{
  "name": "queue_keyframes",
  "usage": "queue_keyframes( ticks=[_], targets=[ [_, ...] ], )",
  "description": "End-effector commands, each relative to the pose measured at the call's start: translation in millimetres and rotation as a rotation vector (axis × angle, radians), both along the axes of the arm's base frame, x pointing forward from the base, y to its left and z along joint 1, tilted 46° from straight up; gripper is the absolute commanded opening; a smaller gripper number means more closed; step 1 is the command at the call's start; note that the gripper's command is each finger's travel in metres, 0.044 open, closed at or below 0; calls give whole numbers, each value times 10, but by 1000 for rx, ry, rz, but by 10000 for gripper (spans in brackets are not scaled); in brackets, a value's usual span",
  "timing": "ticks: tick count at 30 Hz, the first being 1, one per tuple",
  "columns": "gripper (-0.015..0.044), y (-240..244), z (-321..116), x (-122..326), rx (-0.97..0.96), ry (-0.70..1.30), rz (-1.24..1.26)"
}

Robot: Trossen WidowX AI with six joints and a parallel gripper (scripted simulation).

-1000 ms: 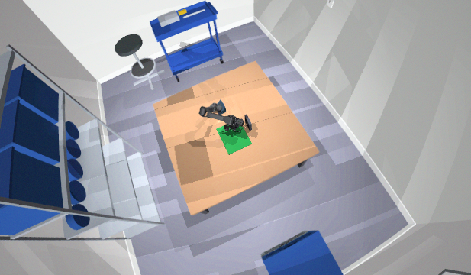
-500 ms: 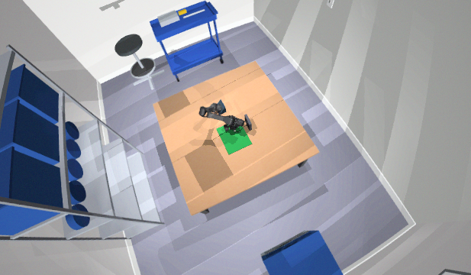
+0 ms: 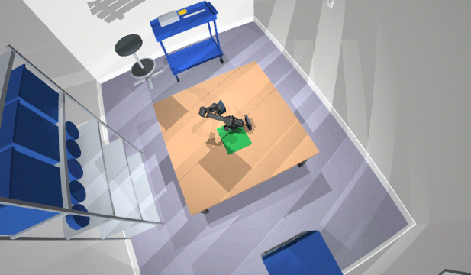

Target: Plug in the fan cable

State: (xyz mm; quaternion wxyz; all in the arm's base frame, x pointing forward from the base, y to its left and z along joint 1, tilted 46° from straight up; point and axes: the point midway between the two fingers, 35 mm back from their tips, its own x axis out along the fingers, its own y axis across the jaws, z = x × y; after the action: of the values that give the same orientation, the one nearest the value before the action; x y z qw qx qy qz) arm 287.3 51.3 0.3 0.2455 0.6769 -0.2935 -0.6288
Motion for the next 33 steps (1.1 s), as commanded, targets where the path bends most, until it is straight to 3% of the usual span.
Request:
queue_keyframes(
  ticks=[1,21,31,33],
  targets=[
    [0,-27,-15,-2,-3,1,6],
    [0,-112,-97,3,-4,1,6],
    [260,-81,-77,6,3,-2,2],
    [260,-81,-77,6,3,-2,2]
  ],
)
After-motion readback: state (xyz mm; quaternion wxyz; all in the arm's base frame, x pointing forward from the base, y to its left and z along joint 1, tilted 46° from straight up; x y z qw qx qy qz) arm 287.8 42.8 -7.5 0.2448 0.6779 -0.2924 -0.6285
